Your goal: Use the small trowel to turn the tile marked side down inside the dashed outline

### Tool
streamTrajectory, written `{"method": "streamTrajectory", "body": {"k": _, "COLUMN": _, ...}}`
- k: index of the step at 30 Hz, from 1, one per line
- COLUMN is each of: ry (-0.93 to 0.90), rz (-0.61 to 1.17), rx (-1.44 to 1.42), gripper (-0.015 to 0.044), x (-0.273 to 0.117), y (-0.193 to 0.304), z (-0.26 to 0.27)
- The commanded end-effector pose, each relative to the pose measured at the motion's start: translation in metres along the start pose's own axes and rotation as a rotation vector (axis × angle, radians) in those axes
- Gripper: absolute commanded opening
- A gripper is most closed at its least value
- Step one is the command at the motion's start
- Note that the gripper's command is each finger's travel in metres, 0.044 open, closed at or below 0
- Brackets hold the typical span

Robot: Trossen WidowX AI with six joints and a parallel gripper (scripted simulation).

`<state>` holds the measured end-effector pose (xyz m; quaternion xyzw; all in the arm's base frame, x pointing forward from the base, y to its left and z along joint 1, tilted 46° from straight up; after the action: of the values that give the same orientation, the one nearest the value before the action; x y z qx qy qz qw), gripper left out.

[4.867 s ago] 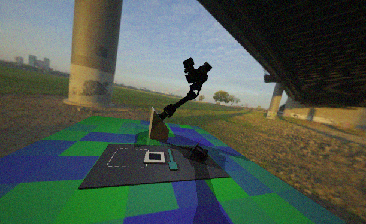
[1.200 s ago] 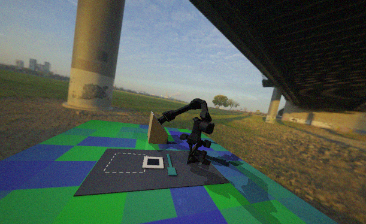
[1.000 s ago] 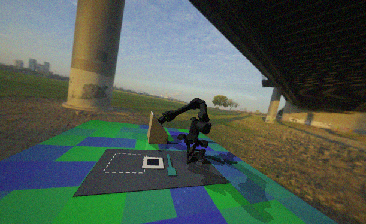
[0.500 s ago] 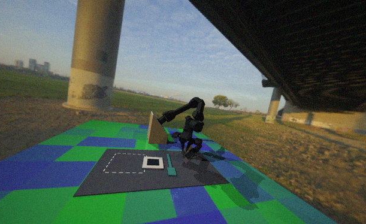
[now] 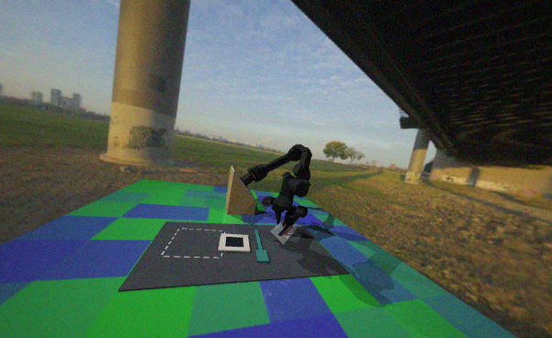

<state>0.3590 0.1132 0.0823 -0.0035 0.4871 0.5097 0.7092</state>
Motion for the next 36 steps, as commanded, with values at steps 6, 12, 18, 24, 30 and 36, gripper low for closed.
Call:
{"method": "streamTrajectory", "body": {"k": 6, "ry": -0.004, "rz": 0.001, "rx": -0.004, "gripper": 0.0100, "x": -0.006, "y": 0.002, "z": 0.030}}
{"method": "streamTrajectory", "body": {"k": 12, "ry": -0.006, "rz": 0.002, "rx": -0.008, "gripper": 0.0100, "x": -0.012, "y": 0.005, "z": 0.052}}
{"method": "streamTrajectory", "body": {"k": 18, "ry": -0.008, "rz": 0.004, "rx": -0.010, "gripper": 0.0100, "x": -0.017, "y": 0.009, "z": 0.072}}
{"method": "streamTrajectory", "body": {"k": 24, "ry": -0.009, "rz": 0.004, "rx": -0.011, "gripper": 0.0100, "x": -0.019, "y": 0.012, "z": 0.080}}
{"method": "streamTrajectory", "body": {"k": 30, "ry": -0.013, "rz": -0.002, "rx": -0.021, "gripper": 0.0100, "x": -0.021, "y": 0.012, "z": 0.080}}
{"method": "streamTrajectory", "body": {"k": 36, "ry": -0.013, "rz": -0.002, "rx": -0.020, "gripper": 0.0021, "x": -0.021, "y": 0.012, "z": 0.080}}
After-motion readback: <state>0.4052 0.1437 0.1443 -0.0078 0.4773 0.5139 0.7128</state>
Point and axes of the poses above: the point midway between the two fingers, 35 mm back from their tips, its own x axis out along the fingers, its own z axis across the jaws, y = z × x, the point moved 3 cm from there along -x, back along the fingers, and after that the axes turned 3 degrees about x, right-handed, at the moved point
